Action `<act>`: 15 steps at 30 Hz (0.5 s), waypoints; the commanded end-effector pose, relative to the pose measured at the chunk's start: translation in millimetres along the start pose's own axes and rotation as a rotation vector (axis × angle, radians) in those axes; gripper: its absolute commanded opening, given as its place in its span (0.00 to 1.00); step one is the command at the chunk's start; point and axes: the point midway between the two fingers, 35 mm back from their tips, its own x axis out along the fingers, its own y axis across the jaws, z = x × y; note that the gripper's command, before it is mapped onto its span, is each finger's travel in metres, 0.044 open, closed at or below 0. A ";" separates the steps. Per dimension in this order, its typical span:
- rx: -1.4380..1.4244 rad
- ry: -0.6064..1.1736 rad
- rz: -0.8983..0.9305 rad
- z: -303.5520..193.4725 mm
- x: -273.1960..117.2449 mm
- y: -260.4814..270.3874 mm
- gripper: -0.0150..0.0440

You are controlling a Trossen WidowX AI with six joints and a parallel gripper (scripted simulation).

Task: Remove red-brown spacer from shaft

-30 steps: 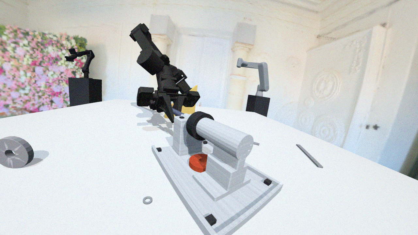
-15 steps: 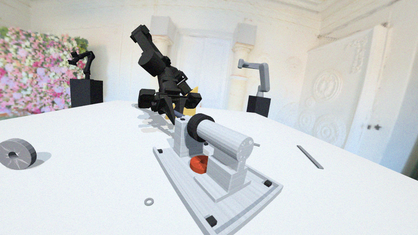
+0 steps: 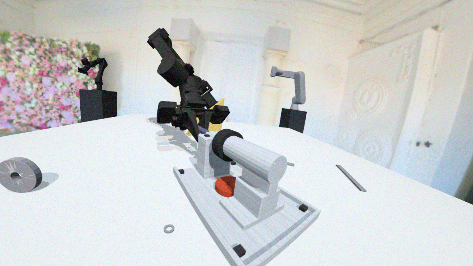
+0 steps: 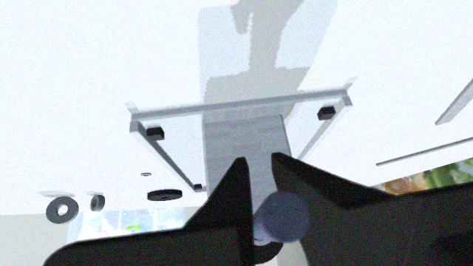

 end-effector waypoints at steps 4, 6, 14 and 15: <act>0.003 0.005 0.001 -3.6 2.2 0.8 0.25; 0.003 0.005 0.001 -4.2 2.7 0.8 0.25; 0.003 0.005 0.001 -6.5 4.9 0.8 0.25; 0.003 0.005 0.001 -6.8 5.2 0.8 0.25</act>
